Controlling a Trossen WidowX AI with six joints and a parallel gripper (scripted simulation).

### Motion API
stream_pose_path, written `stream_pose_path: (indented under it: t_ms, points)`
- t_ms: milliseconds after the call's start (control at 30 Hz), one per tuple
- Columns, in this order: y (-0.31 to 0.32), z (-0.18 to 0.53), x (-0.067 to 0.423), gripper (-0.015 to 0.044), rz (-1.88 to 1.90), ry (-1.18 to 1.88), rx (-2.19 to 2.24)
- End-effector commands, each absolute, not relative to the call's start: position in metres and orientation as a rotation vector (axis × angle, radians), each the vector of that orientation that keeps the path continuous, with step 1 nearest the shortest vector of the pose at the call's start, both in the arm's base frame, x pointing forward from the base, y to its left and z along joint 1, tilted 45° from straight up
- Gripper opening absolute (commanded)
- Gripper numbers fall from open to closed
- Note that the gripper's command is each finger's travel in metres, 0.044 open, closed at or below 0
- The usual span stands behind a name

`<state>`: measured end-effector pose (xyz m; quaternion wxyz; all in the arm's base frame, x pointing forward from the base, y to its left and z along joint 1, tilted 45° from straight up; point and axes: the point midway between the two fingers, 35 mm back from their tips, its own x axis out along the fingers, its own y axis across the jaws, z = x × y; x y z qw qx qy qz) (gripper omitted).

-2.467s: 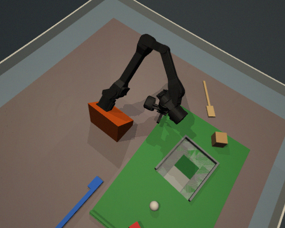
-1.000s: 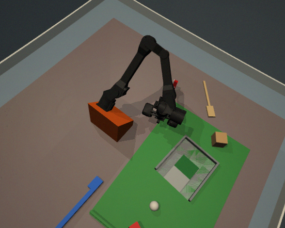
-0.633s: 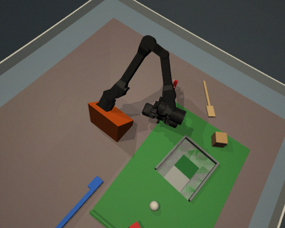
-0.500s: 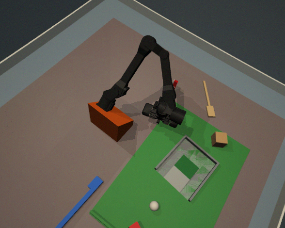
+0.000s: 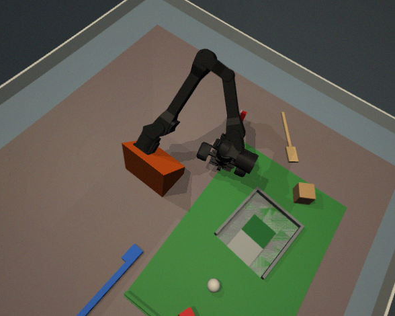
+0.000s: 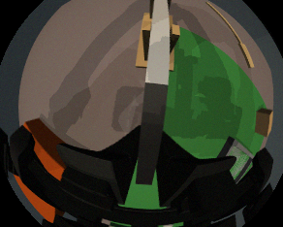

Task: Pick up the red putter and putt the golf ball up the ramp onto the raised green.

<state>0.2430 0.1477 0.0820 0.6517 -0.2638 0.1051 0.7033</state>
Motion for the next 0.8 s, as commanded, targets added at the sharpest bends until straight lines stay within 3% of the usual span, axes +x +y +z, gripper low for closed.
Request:
stream_pose_path:
  t_ms: [0, 767]
  points:
    - [0.136, 0.092, 0.247, 0.0, 1.589, 0.236, -0.607]
    - [0.083, 0.14, 0.242, 0.0, 1.584, 0.258, -0.587]
